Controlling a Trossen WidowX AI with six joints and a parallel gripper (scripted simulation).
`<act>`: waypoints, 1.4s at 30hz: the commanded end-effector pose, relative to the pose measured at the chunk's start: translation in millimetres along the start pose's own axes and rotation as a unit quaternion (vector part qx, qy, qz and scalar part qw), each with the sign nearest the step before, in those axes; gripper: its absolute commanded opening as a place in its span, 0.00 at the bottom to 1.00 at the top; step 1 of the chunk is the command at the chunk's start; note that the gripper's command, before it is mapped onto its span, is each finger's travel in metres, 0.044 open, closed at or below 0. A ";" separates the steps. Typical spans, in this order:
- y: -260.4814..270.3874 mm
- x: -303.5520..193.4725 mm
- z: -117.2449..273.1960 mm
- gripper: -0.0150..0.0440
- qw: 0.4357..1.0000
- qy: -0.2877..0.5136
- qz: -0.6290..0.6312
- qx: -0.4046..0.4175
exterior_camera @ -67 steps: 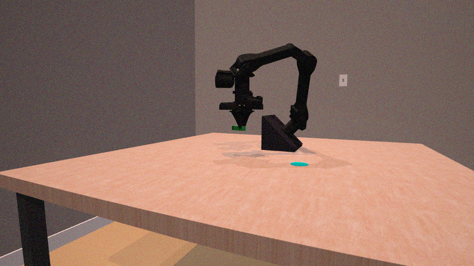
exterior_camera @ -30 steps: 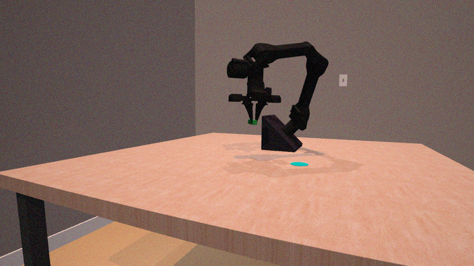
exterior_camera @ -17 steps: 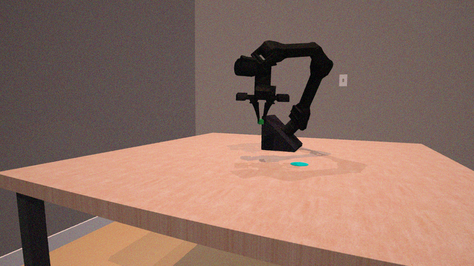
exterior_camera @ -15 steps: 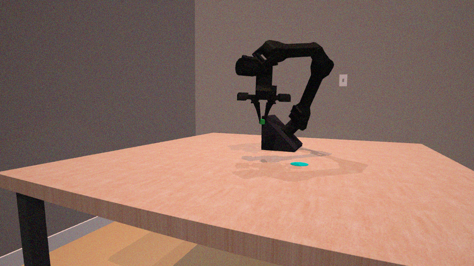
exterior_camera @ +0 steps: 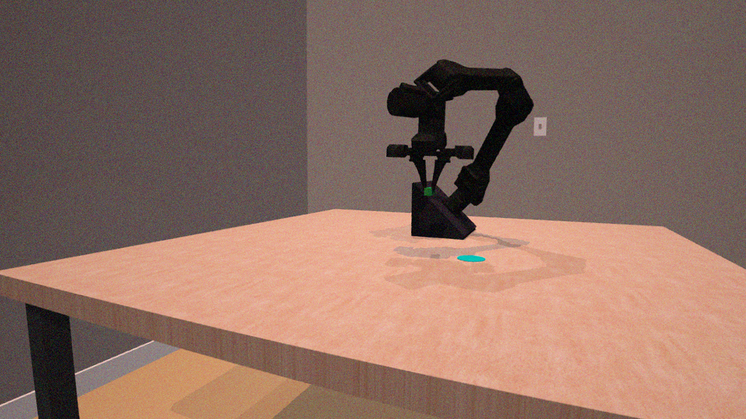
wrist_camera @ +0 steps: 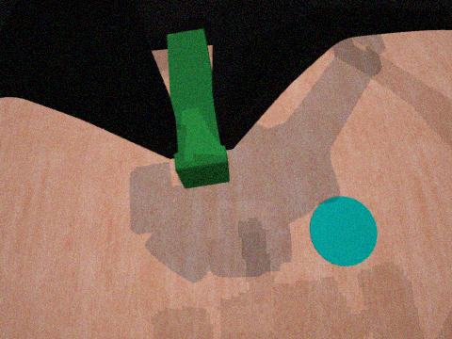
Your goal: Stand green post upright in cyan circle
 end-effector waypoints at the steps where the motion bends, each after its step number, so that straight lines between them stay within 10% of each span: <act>1: 11.0 4.4 2.5 0.29 1.000 -0.004 -0.025 0.001; 42: 96.9 13.2 1.1 0.29 0.965 -0.005 -0.264 -0.008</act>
Point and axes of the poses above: the point midway between the two fingers, 35 mm back from their tips, its own z axis back along the fingers, its own y axis across the jaws, x = y × z, the point moved 3 cm from there along z, back along the fingers, and after that the axes turned 4 degrees about -z, right-handed, at the moved point
